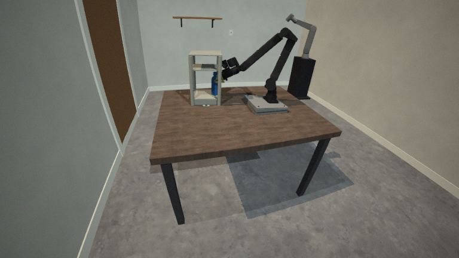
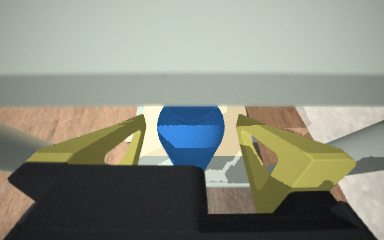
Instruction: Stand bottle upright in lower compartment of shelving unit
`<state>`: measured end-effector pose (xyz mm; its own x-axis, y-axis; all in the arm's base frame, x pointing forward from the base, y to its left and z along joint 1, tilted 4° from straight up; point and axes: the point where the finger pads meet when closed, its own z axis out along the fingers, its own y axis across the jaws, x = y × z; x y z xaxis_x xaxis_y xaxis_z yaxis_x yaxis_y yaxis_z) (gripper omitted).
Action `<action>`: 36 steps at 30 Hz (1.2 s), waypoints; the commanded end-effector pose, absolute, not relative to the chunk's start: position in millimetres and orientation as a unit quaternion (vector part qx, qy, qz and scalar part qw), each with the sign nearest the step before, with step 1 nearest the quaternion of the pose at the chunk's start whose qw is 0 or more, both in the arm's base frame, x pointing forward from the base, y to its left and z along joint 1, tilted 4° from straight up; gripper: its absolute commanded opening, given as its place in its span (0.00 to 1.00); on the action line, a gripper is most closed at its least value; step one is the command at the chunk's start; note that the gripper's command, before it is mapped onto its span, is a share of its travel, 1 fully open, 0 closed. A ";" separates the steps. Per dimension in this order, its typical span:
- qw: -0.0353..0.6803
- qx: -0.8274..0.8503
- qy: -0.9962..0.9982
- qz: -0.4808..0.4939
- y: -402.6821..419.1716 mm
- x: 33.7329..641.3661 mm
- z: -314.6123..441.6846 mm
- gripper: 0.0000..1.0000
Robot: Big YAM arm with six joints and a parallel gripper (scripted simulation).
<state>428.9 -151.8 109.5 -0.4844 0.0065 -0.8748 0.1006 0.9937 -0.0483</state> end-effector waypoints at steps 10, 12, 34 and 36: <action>0.533 0.026 0.844 -0.060 -160.4 436.9 132.2 0.91; 0.532 0.026 0.844 -0.060 -160.0 435.2 131.1 0.91; 0.514 0.029 0.855 -0.054 -150.0 369.9 119.7 0.91; 0.514 0.029 0.856 -0.054 -149.1 363.1 119.7 0.91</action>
<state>374.4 -146.5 114.7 -0.4698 0.0039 -0.8828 0.0993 0.9939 -0.0485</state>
